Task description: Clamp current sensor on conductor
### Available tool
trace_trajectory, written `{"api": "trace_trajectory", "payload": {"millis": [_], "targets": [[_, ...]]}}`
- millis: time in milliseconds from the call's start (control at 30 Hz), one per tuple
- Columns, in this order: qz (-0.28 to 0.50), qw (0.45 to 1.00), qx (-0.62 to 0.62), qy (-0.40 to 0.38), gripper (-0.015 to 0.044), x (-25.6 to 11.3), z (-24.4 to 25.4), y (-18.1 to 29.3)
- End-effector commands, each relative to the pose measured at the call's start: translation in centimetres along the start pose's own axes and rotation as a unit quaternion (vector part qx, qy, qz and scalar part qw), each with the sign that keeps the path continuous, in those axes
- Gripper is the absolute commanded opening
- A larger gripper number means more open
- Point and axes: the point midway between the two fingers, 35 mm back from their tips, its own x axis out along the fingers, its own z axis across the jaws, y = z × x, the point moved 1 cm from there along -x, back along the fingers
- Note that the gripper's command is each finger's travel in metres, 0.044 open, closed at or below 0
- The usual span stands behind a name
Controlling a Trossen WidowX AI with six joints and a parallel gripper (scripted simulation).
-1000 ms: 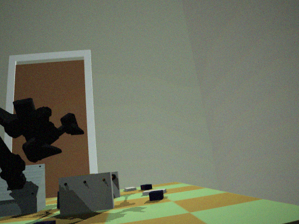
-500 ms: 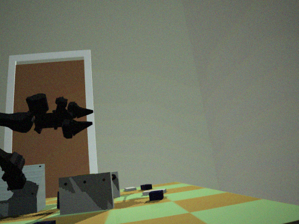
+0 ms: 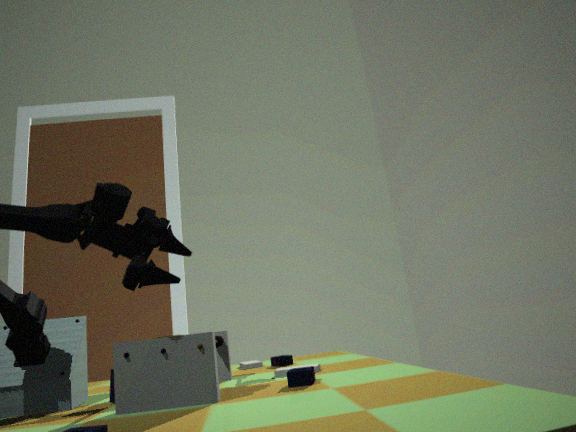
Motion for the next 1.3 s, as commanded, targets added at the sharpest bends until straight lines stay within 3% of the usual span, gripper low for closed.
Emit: {"api": "trace_trajectory", "payload": {"millis": [0, 100, 200, 1267], "targets": [[0.162, 0.965, -0.049, 0.202, 0.0440, -0.1, -2.4, 5.0], [0.193, 0.925, -0.123, 0.304, 0.0440, -1.5, -3.6, 5.4], [0.194, 0.904, -0.166, 0.344, 0.0440, -2.2, -3.9, 5.0], [0.197, 0.903, -0.167, 0.343, 0.0440, -2.2, -3.8, 5.2]]}}
